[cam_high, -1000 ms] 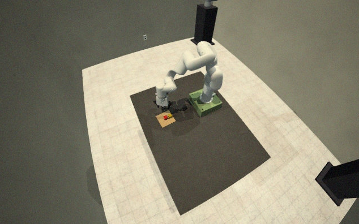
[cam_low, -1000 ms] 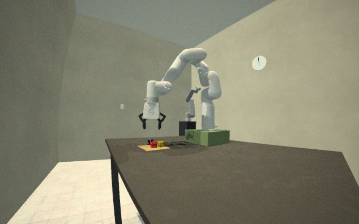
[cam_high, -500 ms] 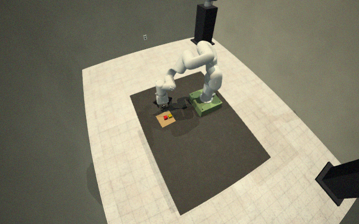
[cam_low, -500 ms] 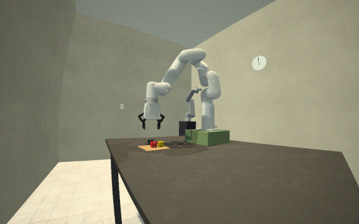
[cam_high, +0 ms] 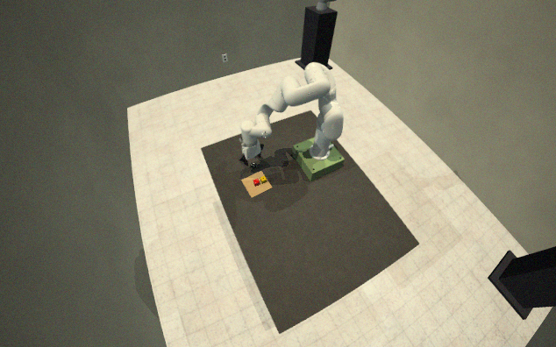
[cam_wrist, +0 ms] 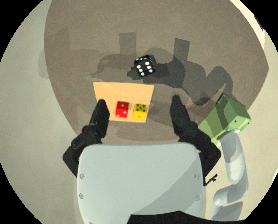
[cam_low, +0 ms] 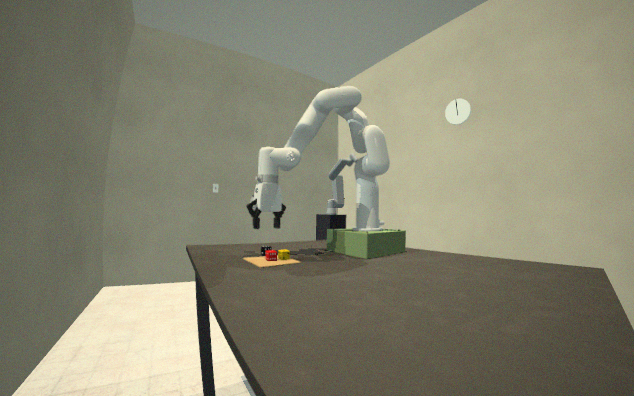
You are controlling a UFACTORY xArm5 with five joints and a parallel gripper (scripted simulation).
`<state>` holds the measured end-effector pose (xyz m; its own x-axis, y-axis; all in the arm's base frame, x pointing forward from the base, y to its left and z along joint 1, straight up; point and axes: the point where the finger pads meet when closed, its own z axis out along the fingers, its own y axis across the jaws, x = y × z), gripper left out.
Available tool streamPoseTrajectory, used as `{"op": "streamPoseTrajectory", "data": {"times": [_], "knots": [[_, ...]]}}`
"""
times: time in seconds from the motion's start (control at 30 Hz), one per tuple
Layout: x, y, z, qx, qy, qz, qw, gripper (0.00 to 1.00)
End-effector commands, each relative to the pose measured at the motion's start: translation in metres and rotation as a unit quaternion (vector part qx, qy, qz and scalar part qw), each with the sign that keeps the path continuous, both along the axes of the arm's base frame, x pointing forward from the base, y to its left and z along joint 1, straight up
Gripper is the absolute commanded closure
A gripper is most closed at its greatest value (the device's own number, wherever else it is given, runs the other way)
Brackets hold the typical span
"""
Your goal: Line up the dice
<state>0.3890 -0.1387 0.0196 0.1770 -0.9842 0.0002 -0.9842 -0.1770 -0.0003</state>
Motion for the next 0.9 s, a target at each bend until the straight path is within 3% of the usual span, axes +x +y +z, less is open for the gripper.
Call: {"op": "streamPoseTrajectory", "data": {"times": [0.0, 0.23, 0.53, 0.57, 0.87], "knots": [[-0.002, -0.008, 0.001, -0.001, -0.002, 0.073, 0.997, 0.0], [-0.007, -0.017, 0.0, -0.001, -0.002, 0.169, 0.986, 0.0], [-0.008, -0.019, 0.0, -0.001, -0.002, 0.187, 0.982, 0.0], [-0.008, -0.019, 0.0, -0.001, -0.002, 0.187, 0.982, 0.53], [-0.008, -0.019, 0.0, -0.001, -0.002, 0.187, 0.982, 0.53]]}}
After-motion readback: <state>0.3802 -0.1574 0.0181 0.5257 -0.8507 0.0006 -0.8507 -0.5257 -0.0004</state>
